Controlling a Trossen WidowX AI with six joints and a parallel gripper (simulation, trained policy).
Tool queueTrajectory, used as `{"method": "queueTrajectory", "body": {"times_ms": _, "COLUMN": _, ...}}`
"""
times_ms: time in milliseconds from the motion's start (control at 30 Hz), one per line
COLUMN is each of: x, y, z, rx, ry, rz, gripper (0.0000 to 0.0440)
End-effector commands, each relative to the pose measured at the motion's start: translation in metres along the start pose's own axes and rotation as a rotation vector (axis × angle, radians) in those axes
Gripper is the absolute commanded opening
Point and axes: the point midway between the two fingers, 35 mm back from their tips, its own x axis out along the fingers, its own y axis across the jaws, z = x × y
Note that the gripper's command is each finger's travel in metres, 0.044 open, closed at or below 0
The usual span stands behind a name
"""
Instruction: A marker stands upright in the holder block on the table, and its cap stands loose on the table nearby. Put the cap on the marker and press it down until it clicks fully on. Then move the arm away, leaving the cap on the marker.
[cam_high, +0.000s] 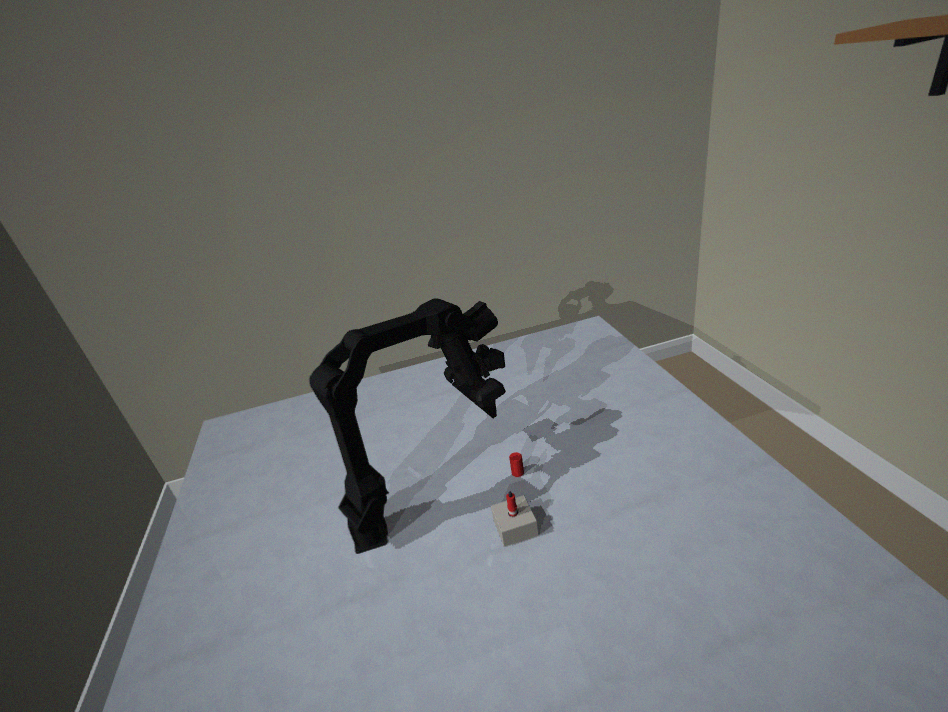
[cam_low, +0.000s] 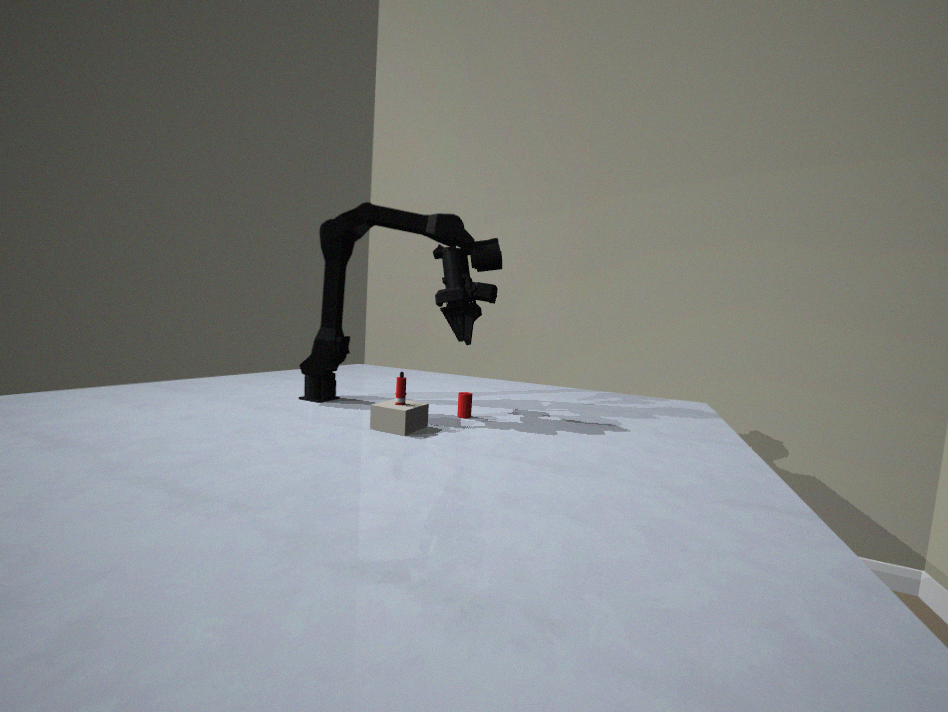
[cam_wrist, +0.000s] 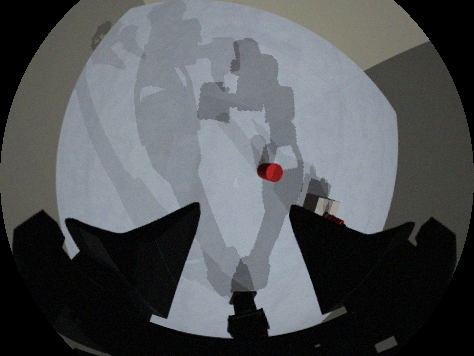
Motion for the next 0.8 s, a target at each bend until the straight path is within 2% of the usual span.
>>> {"method": "queueTrajectory", "body": {"times_ms": 0, "x": 0.003, "y": -0.002, "z": 0.004, "rx": 0.022, "ry": 0.016, "rz": 0.018, "gripper": 0.0329}}
{"method": "queueTrajectory", "body": {"times_ms": 767, "x": 0.041, "y": -0.023, "z": 0.016, "rx": 0.108, "ry": 0.161, "rz": 0.092, "gripper": 0.0326}}
